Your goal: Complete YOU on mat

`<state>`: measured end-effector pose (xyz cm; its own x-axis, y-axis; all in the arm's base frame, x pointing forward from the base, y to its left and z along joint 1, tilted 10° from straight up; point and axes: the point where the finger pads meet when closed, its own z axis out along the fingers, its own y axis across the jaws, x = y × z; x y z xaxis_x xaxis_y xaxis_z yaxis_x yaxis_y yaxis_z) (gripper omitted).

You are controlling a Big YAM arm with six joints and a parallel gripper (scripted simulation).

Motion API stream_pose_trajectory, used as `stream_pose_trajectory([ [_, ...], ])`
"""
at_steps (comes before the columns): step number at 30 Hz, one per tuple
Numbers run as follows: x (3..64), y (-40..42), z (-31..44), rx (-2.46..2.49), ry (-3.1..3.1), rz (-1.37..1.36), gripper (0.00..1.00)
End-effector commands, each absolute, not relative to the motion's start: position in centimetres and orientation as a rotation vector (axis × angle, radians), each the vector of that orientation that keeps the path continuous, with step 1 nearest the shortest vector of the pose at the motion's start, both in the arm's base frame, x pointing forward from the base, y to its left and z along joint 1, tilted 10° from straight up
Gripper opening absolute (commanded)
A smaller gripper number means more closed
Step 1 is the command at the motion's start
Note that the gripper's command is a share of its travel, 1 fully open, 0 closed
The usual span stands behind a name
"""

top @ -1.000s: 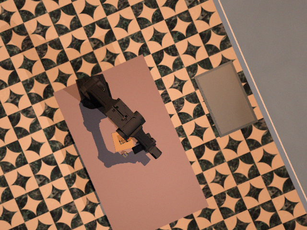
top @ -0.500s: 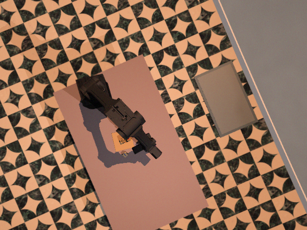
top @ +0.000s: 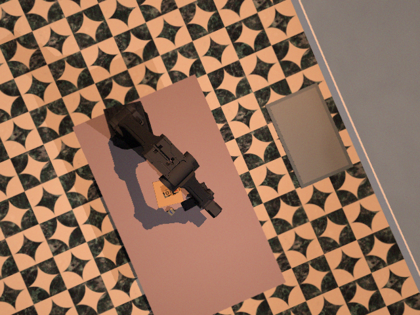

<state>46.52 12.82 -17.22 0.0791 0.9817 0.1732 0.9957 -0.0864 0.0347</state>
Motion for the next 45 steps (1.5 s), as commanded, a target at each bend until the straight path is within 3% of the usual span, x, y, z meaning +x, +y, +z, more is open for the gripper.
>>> stream_pose_trajectory([
  [1,48.1,13.7,-16.1,-2.249,-2.067,-0.269,0.63],
  [45,48.2,14.4,-19.7,-2.249,-2.070,-0.279,0.63],
])
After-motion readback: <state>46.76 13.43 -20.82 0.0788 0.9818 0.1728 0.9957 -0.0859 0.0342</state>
